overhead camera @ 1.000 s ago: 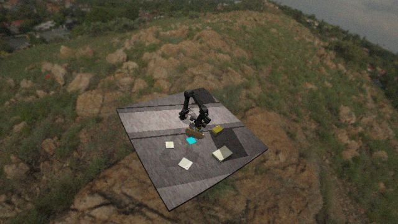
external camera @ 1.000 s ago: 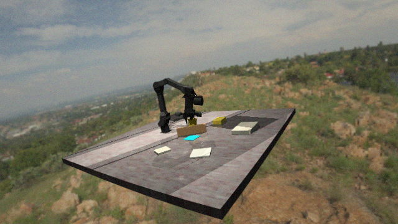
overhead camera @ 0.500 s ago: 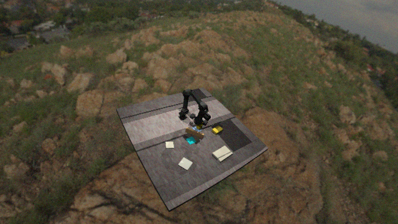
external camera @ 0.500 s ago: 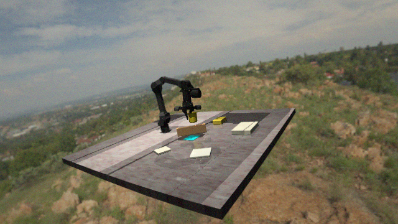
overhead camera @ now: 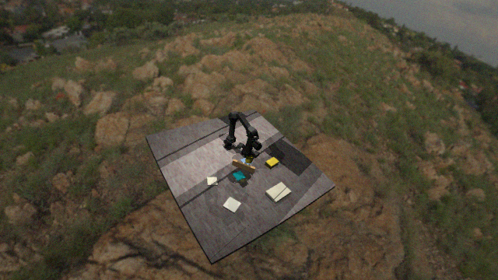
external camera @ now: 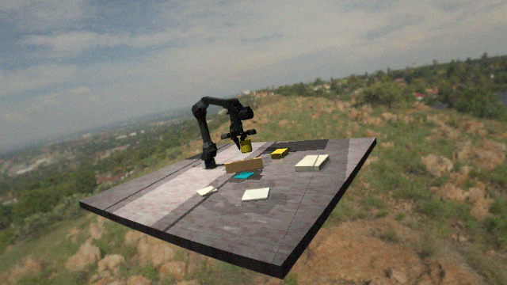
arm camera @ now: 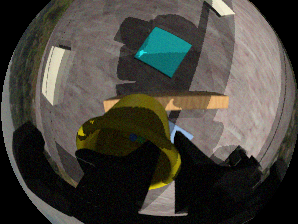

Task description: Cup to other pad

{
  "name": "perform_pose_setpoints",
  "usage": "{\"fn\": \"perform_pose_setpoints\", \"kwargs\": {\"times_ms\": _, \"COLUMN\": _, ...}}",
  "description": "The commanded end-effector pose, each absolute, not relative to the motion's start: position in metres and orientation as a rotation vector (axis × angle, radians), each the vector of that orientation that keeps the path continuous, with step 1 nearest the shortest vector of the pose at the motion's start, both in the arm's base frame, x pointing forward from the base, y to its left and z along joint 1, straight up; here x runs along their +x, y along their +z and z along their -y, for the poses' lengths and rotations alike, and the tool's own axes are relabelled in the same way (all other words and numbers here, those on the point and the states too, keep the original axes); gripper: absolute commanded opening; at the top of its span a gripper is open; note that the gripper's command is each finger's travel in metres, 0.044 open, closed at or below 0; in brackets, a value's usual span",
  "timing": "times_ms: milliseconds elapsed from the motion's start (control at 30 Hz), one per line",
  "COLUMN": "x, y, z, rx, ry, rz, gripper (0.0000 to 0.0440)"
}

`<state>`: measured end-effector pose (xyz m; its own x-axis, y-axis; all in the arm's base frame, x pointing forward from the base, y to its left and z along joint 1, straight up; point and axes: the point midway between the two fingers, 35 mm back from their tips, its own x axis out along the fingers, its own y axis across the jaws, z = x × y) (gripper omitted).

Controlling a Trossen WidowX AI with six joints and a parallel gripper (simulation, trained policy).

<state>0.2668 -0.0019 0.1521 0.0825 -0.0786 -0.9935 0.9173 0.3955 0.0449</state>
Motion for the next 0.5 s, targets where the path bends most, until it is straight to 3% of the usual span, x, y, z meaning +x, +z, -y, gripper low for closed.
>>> {"fn": "perform_pose_setpoints", "kwargs": {"times_ms": 0, "x": 0.275, "y": 0.154, "z": 0.011, "rx": 0.893, "ry": -0.913, "rz": -1.224, "gripper": 0.0000}}
{"fn": "perform_pose_setpoints", "kwargs": {"times_ms": 467, "x": 0.305, "y": 0.141, "z": 0.057, "rx": 0.970, "ry": -0.965, "rz": -1.110, "gripper": 0.0000}}
